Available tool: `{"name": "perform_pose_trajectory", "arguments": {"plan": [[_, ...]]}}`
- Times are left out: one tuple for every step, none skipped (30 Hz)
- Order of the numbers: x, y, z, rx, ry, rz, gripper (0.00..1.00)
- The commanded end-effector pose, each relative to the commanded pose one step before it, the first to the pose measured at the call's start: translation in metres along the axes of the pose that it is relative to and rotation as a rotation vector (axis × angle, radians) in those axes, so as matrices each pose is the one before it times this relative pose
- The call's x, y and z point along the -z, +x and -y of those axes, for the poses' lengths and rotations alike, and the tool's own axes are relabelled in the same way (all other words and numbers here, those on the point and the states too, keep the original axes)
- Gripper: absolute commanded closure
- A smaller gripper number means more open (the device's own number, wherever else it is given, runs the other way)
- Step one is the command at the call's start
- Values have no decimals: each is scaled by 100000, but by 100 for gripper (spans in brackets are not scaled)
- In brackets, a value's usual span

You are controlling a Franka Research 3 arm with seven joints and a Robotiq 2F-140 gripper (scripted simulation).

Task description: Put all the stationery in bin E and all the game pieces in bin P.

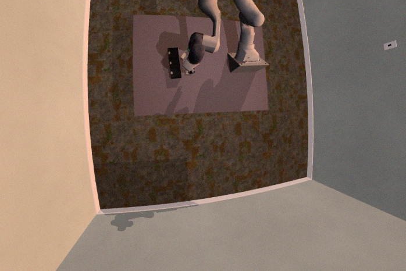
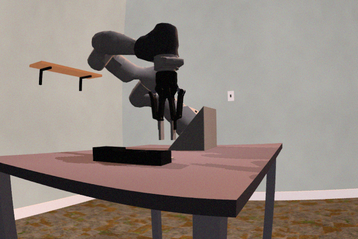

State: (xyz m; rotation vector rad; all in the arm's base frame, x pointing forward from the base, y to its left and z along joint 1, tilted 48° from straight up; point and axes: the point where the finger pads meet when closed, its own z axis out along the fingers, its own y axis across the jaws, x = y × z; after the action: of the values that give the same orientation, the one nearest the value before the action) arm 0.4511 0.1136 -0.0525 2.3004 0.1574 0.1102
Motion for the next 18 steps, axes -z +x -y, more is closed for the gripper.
{"name": "perform_pose_trajectory", "arguments": {"plan": [[-46, -5, -67, -550, 60, -226, 75], [0, -11, -9, 0, 0, 0, 75], [0, -10, -8, 0, 0, 0, 75], [0, -9, -8, 0, 0, 0, 75], [0, -8, -7, 0, 0, 0, 75], [-400, -7, -7, 0, 0, 0, 75], [-400, -9, -7, 0, 0, 0, 75], [-400, -11, -6, 0, 0, 0, 75], [-400, -13, -4, 0, 0, 0, 75], [-400, -12, -1, 0, 0, 0, 75], [-400, -10, 4, 0, 0, 0, 75], [-400, -7, 9, 0, 0, 0, 75], [-400, -2, 15, 0, 0, 0, 75], [-400, 2, 20, 0, 0, 0, 75], [-400, 6, 23, 0, 0, 0, 75], [0, 0, 0, 0, 0, 0, 75], [0, 0, 0, 0, 0, 0, 75], [-400, 20, 32, 0, 0, 0, 75]]}}
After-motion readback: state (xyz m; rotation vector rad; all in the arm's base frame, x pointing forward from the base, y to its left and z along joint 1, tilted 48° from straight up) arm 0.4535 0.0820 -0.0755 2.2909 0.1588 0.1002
